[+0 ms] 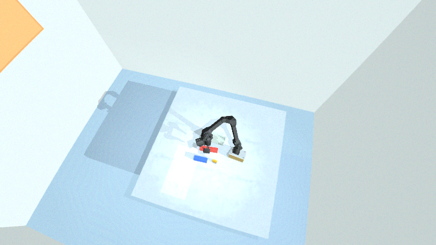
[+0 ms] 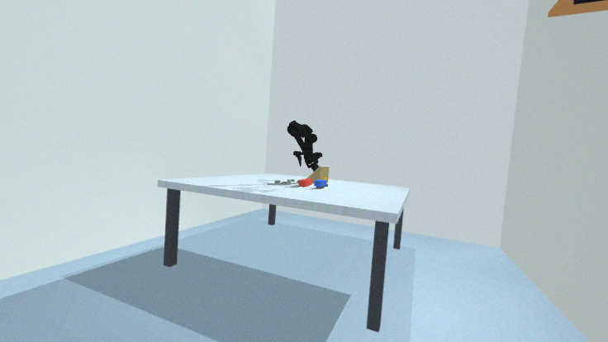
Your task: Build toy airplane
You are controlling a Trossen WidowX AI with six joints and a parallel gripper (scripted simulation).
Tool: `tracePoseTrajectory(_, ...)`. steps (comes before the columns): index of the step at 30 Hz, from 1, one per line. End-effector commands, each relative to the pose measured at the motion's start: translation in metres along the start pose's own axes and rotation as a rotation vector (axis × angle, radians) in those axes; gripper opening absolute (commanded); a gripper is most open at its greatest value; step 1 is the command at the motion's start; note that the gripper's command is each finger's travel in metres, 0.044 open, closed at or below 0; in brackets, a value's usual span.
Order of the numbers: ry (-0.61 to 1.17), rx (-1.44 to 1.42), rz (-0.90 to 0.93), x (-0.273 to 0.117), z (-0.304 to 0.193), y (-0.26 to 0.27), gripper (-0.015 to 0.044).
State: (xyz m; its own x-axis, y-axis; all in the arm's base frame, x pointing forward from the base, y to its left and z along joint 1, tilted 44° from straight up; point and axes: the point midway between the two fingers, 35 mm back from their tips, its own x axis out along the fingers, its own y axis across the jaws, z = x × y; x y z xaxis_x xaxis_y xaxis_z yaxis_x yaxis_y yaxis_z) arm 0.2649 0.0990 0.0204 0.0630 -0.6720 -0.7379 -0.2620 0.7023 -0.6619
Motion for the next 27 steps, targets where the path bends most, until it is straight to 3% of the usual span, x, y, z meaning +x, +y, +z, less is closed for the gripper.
tracePoseTrajectory(1,0.012,0.007,-0.013,0.021,0.002,-0.002,0.044)
tracePoseTrajectory(4,0.012,0.007,-0.015,0.052,0.0,-0.003,0.044)
tracePoseTrajectory(27,0.012,0.007,-0.015,0.086,0.001,-0.003,0.044)
